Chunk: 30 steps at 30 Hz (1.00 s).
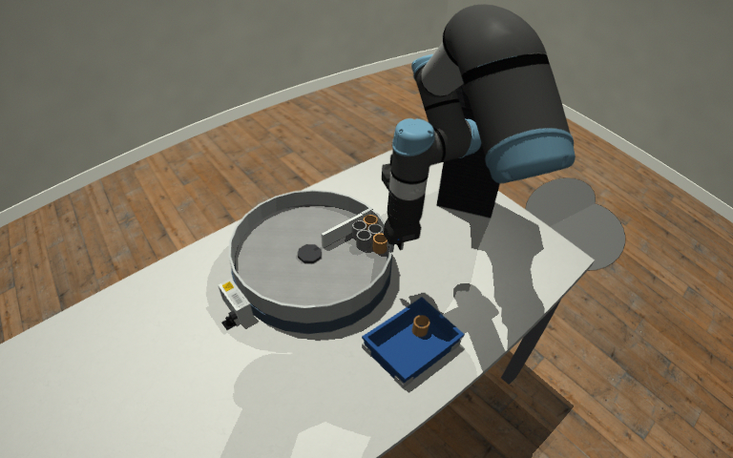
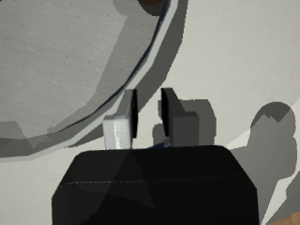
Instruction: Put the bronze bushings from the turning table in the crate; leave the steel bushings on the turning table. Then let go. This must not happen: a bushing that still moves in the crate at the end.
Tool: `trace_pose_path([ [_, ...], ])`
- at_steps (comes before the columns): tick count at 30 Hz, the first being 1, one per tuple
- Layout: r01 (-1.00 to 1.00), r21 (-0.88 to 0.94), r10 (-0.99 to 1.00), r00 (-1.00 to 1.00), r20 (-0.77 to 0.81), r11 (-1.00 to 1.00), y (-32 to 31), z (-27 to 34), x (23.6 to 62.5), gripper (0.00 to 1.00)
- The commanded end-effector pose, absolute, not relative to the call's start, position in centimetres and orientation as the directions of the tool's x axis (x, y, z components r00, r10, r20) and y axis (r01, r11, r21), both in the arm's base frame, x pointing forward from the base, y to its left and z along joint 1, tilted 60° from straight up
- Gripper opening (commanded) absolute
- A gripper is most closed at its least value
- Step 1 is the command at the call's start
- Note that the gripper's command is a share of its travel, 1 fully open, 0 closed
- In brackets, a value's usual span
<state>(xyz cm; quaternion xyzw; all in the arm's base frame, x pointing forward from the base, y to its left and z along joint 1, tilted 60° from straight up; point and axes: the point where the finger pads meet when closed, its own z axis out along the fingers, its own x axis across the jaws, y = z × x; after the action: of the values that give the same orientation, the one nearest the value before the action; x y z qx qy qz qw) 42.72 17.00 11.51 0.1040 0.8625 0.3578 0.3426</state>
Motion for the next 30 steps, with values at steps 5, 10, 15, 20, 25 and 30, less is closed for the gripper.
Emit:
trace_pose_path([
  [5,0.124,0.796,0.593,-0.737,-0.326,0.592,16.5,13.1,41.4,0.45],
  [10,0.125,0.797,0.593,-0.736,-0.325,0.591,16.6,13.0,41.3,0.45],
  [15,0.125,0.797,0.593,-0.736,-0.325,0.591,16.6,13.0,41.3,0.45],
  [20,0.125,0.797,0.593,-0.736,-0.325,0.591,16.6,13.0,41.3,0.45],
  [25,0.05,0.76,0.531,-0.745,-0.404,0.648,16.8,12.3,41.8,0.45],
  [30,0.126,0.797,0.594,-0.736,-0.324,0.59,16.6,12.8,41.1,0.45],
])
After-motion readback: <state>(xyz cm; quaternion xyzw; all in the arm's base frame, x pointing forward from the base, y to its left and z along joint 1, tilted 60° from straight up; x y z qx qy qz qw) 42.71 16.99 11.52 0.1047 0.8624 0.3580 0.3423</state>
